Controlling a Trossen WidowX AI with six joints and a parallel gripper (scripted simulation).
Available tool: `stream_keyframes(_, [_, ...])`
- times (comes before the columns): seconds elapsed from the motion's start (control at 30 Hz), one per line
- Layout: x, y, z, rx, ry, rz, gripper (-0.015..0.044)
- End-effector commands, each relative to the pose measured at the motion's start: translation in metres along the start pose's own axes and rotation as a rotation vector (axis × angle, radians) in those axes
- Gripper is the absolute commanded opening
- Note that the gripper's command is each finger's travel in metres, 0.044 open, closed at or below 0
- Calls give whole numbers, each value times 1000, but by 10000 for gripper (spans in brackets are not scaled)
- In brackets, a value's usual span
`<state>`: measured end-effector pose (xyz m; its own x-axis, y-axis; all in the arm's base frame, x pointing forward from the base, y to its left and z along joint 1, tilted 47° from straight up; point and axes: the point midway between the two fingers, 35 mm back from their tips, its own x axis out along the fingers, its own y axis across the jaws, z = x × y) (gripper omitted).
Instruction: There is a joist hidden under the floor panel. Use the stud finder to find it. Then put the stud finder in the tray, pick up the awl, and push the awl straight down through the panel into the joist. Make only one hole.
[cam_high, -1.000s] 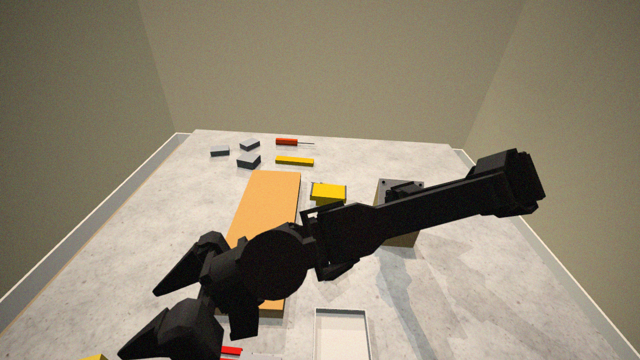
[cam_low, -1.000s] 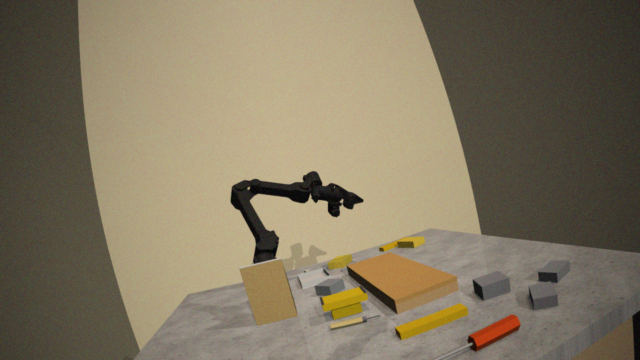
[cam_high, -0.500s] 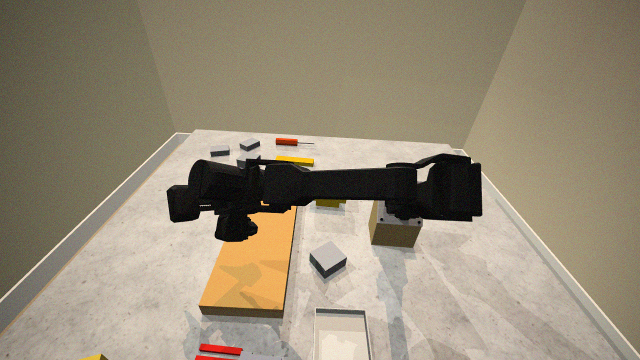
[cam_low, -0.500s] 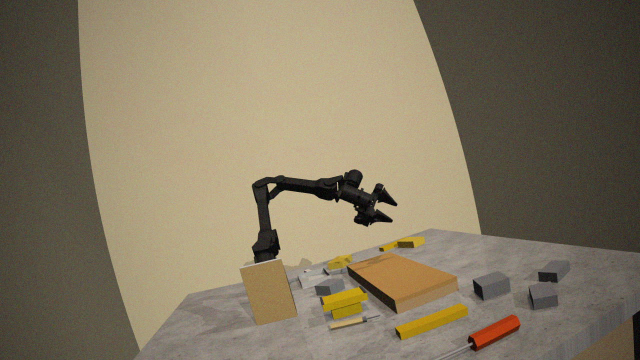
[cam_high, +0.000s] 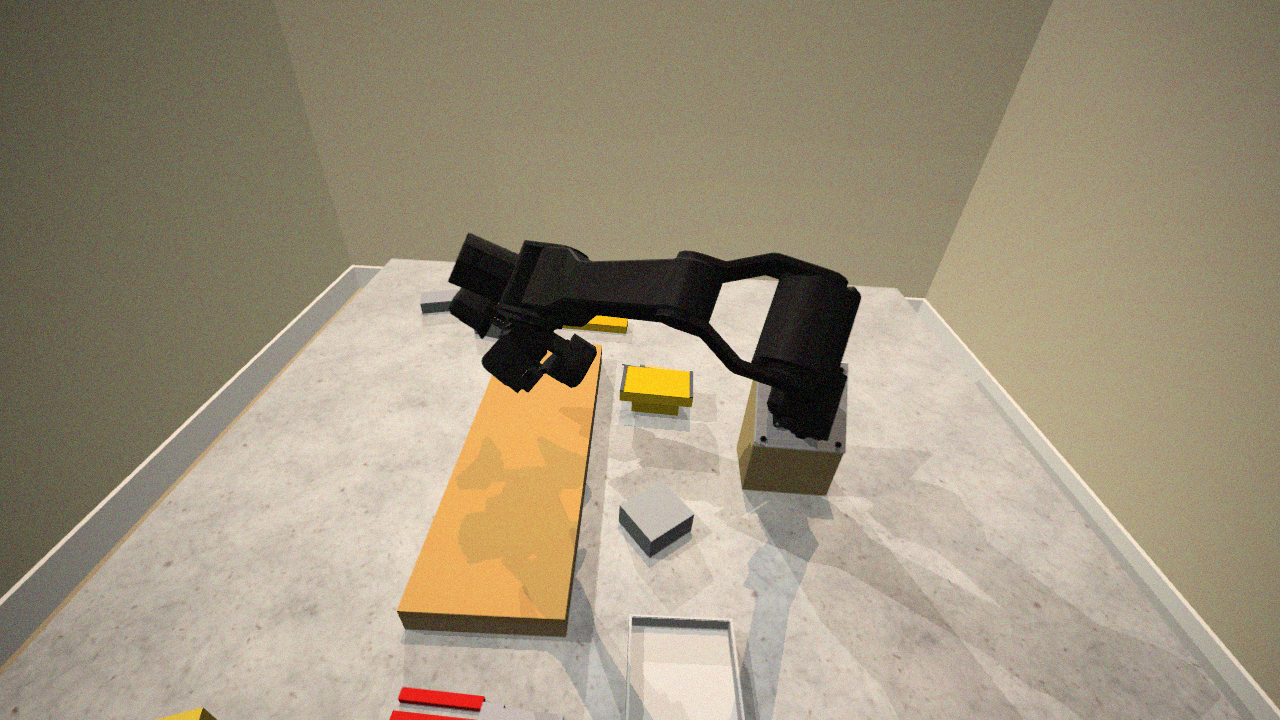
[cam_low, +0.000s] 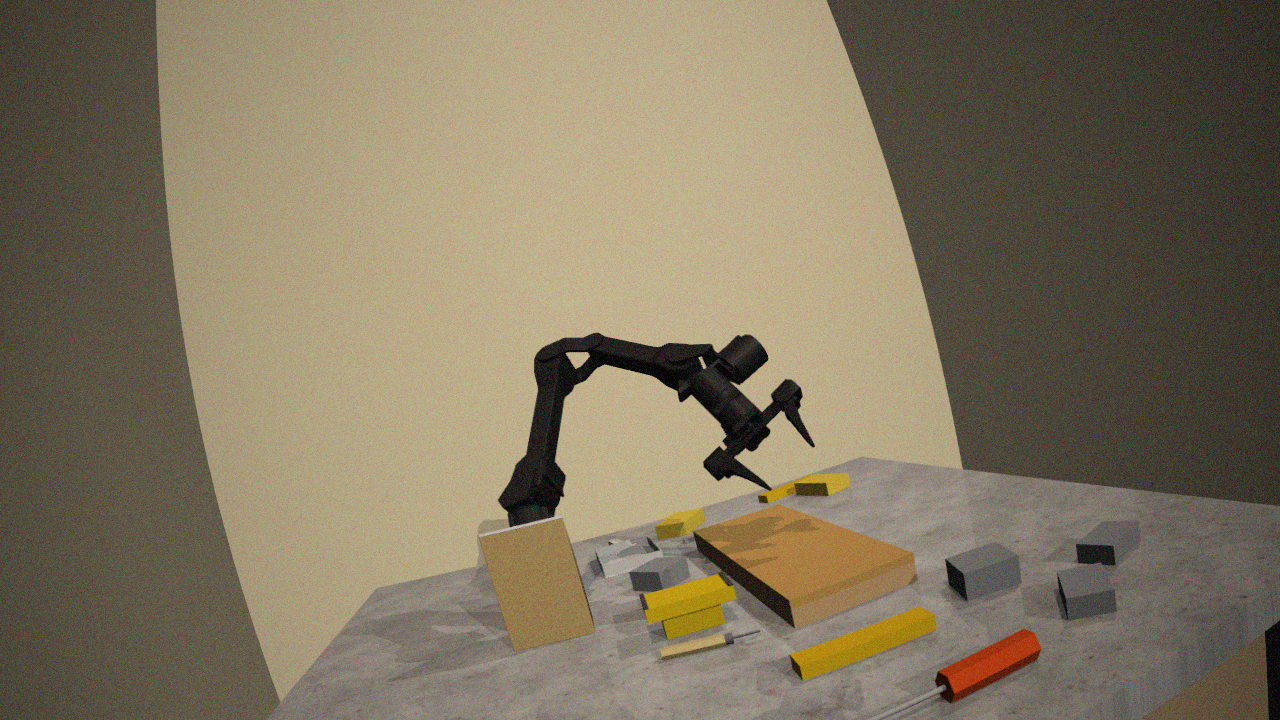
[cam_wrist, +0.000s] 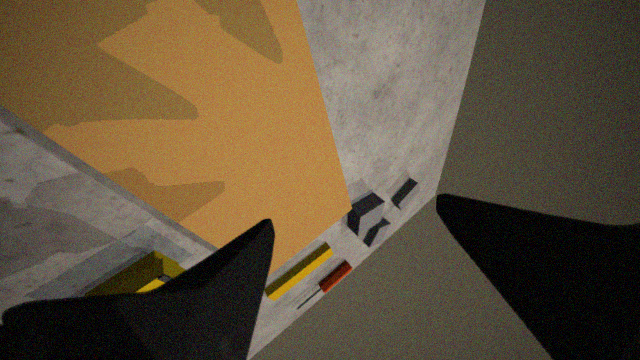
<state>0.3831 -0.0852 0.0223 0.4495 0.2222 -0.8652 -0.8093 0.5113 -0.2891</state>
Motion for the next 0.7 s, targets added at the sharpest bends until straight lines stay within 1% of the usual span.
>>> stream_keyframes(0.0, [20,44,-56,300,46,187,440])
stream_keyframes(0.2, [28,116,-113,778,96,453,440])
stream_keyframes(0.37, [21,183,-136,1230,122,711,440])
stream_keyframes(0.43, [19,190,-136,1286,124,745,440])
stream_keyframes(0.67, [19,190,-136,1286,124,745,440])
